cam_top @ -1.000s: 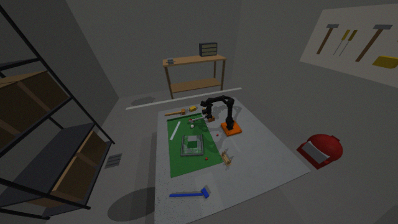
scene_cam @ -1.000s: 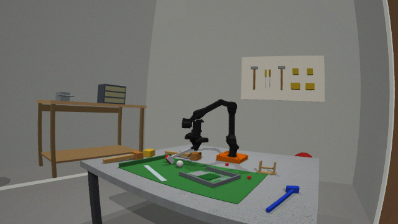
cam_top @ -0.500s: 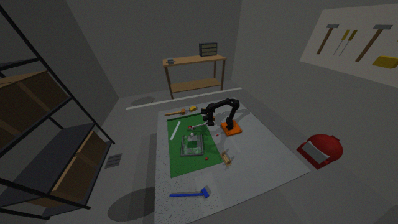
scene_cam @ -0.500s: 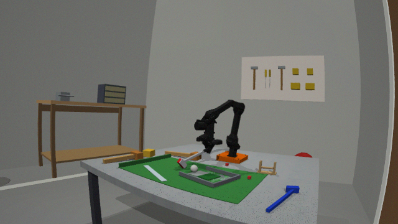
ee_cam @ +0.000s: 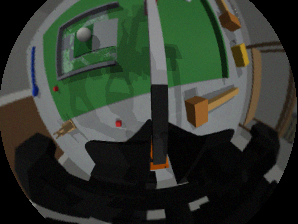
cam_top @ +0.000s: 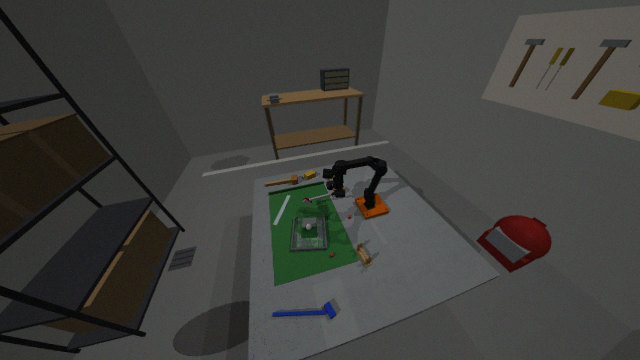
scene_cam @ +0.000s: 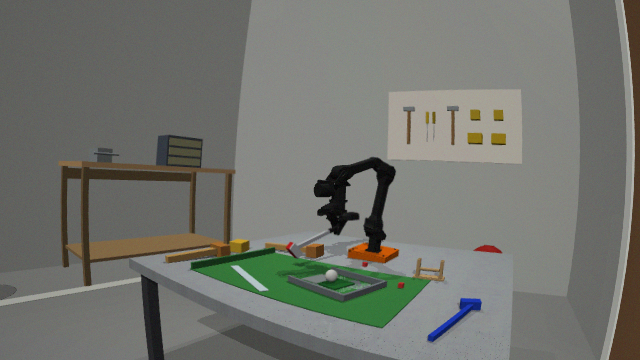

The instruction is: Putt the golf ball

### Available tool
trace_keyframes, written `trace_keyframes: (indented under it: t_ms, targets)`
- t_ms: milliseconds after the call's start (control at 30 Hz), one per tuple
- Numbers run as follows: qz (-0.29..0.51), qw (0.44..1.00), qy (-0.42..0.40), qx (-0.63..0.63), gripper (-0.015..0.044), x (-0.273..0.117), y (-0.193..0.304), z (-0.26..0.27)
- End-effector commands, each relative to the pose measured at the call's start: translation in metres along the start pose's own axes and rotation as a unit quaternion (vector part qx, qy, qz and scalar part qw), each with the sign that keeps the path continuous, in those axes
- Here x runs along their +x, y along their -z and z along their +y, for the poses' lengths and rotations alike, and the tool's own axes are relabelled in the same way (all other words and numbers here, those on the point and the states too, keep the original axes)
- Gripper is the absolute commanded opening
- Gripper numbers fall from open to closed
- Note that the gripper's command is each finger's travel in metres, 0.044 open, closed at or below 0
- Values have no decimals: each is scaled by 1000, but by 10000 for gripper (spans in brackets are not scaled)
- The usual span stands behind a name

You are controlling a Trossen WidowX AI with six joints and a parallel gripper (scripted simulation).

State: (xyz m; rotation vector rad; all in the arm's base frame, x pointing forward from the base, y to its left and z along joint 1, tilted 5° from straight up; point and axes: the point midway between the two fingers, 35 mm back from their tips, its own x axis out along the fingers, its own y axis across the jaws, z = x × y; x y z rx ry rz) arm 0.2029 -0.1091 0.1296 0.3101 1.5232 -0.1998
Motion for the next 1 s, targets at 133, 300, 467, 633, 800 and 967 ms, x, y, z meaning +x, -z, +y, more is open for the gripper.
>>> trace_keyframes:
  t_ms: [133, 300, 467, 633, 800, 967]
  targets:
    - [-1, 1000, 0, 0, 0, -2, 0, 0]
    - [-1, 1000, 0, 0, 0, -2, 0, 0]
    - [-1, 1000, 0, 0, 0, -2, 0, 0]
    - [-1, 1000, 0, 0, 0, -2, 0, 0]
    - [-1, 1000, 0, 0, 0, -2, 0, 0]
    - [-1, 1000, 0, 0, 0, -2, 0, 0]
